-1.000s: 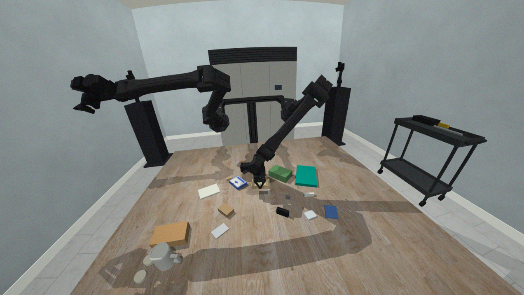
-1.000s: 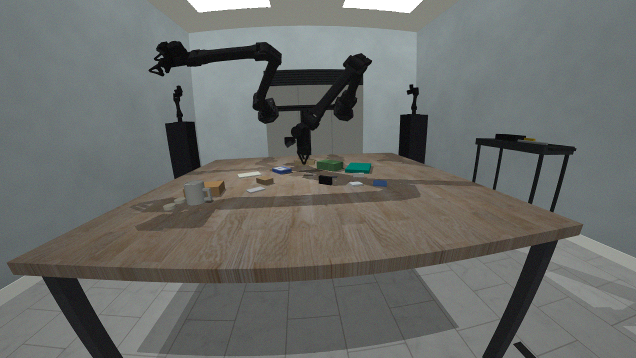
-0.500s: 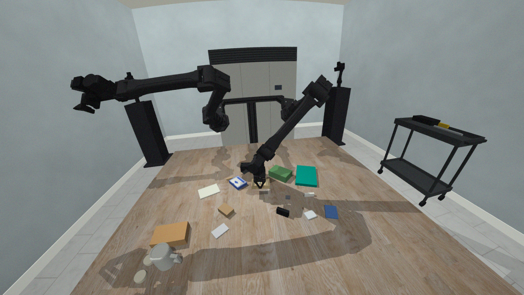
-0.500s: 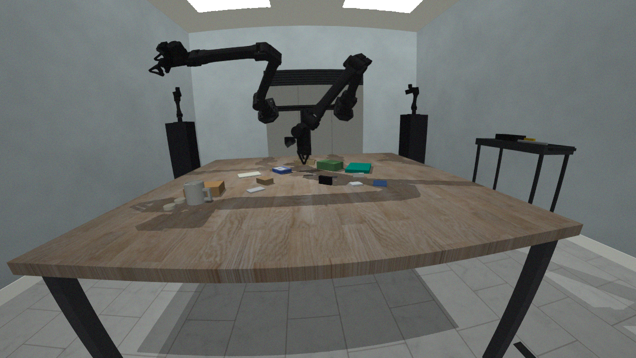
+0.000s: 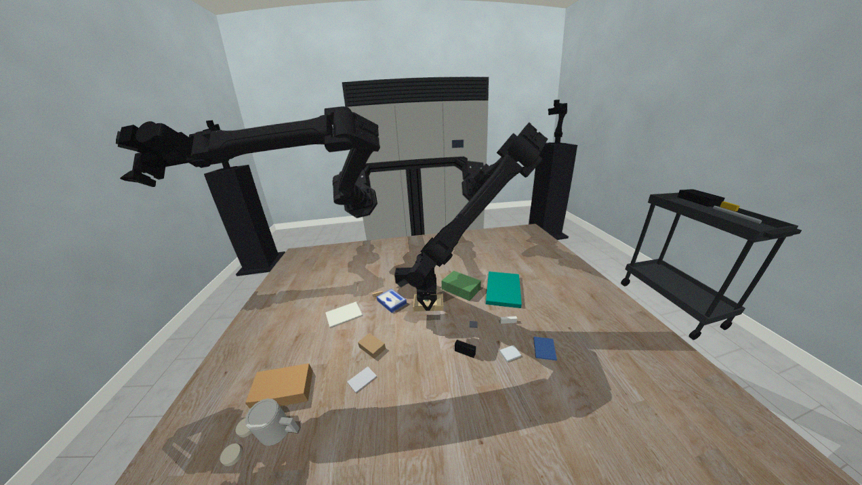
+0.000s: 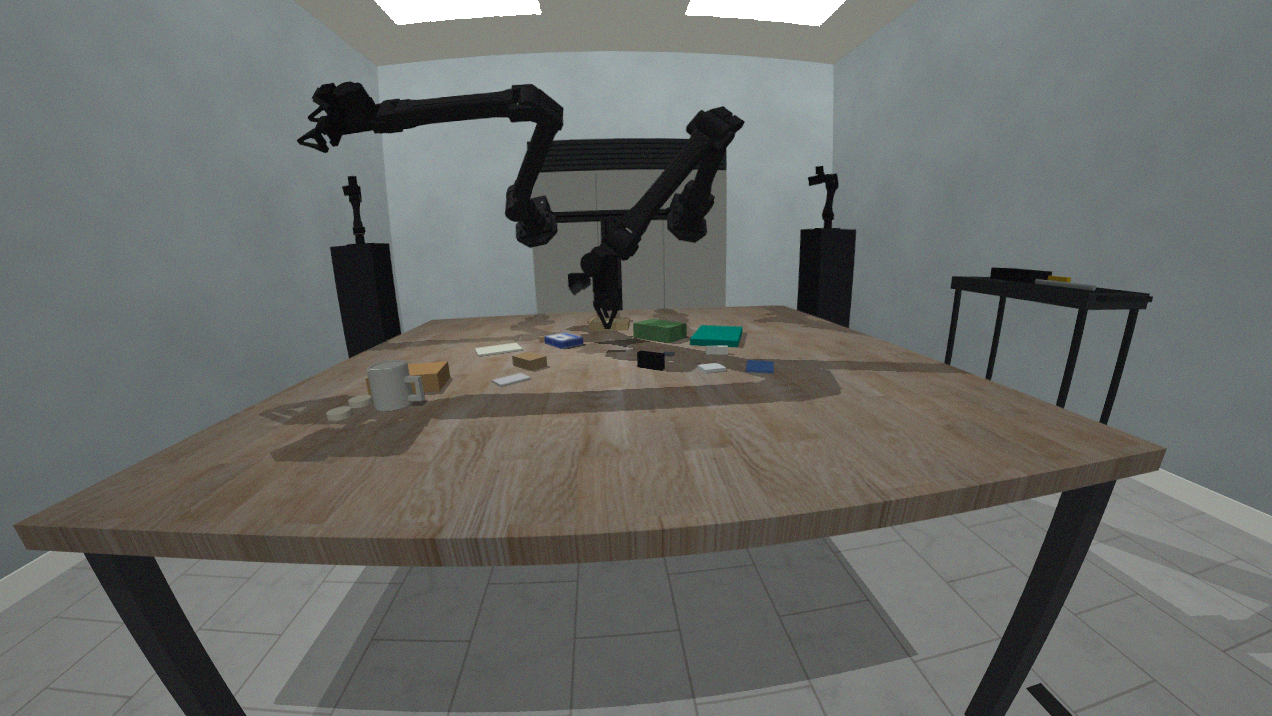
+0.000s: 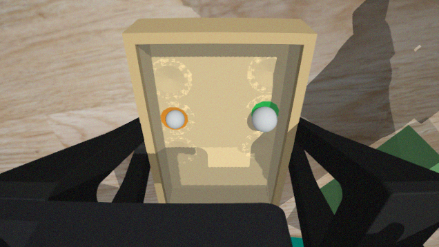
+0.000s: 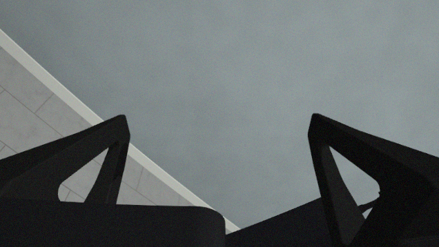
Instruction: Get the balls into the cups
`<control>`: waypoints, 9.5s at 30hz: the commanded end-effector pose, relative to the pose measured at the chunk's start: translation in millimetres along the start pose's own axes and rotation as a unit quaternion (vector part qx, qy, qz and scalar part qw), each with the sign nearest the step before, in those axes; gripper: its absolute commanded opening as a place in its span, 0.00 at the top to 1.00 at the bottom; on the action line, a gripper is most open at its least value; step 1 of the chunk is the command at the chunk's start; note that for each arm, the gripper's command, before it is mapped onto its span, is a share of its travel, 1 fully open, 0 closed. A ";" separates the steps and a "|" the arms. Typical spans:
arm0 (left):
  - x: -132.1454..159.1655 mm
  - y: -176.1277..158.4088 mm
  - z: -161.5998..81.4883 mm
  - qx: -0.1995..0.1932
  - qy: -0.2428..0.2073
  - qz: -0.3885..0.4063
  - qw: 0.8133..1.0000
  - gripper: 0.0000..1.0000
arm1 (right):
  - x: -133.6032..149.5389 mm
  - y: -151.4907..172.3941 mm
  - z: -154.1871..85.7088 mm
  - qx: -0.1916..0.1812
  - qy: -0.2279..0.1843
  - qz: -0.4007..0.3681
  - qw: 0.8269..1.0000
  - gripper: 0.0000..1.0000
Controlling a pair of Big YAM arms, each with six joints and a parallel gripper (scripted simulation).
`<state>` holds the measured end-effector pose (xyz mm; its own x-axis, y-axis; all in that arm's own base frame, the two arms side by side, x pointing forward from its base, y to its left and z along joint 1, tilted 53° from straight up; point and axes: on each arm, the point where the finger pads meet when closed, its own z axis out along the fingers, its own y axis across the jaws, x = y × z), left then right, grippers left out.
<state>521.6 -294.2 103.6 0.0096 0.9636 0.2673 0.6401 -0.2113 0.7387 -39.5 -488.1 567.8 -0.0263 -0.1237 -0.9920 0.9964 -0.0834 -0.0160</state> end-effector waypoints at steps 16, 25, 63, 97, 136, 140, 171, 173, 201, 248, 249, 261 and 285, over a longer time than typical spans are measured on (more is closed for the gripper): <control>-8.5 7.2 -14.7 -0.033 -0.001 0.006 0.999 0.31 | -7.6 -7.8 -5.4 0.007 -0.012 0.007 1.000 0.00; 6.2 16.3 -7.6 -0.025 -0.007 -0.018 0.999 0.31 | -7.6 -7.8 -5.4 0.007 -0.012 0.007 1.000 0.00; 6.0 7.6 -3.7 -0.010 -0.001 0.000 1.000 0.31 | -7.6 -7.8 -5.4 0.007 -0.012 0.007 1.000 0.00; -4.8 7.4 -8.3 -0.020 -0.006 0.000 1.000 0.31 | -7.6 -7.8 -5.4 0.007 -0.012 0.007 1.000 0.00; -5.3 8.7 -8.1 -0.019 -0.005 -0.002 1.000 0.31 | -7.6 -7.8 -5.4 0.007 -0.012 0.007 1.000 0.00; -5.3 8.7 -8.1 -0.019 -0.005 -0.002 1.000 0.31 | -7.6 -7.8 -5.4 0.007 -0.012 0.007 1.000 0.00; -5.3 8.7 -8.1 -0.019 -0.005 -0.002 1.000 0.31 | -7.6 -7.8 -5.4 0.007 -0.012 0.007 1.000 0.00; -5.3 8.7 -8.1 -0.019 -0.005 -0.002 1.000 0.31 | -7.6 -7.8 -5.4 0.007 -0.012 0.007 1.000 0.00; -5.3 8.7 -8.1 -0.019 -0.005 -0.002 1.000 0.31 | -7.6 -7.8 -5.4 0.007 -0.012 0.007 1.000 0.00; 3.8 5.3 30.8 -0.013 0.006 -0.004 1.000 0.31 | -7.6 -7.8 -5.4 0.007 -0.012 0.007 1.000 0.00; 3.8 5.3 30.8 -0.013 0.006 -0.004 1.000 0.31 | -7.6 -7.8 -5.4 0.007 -0.012 0.007 1.000 0.00; 4.5 4.6 51.0 -0.013 0.006 -0.003 1.000 0.31 | -7.6 -7.8 -5.4 0.007 -0.012 0.007 1.000 0.00; 7.4 11.3 67.8 -0.017 0.005 -0.006 1.000 0.31 | -7.6 -7.8 -5.4 0.007 -0.012 0.007 1.000 0.00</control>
<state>570.0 -282.8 63.2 0.0006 0.9631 0.2691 0.6255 -0.2103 0.7513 -39.5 -488.1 567.8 -0.0263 -0.1237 -0.9920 0.9964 -0.0834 -0.0160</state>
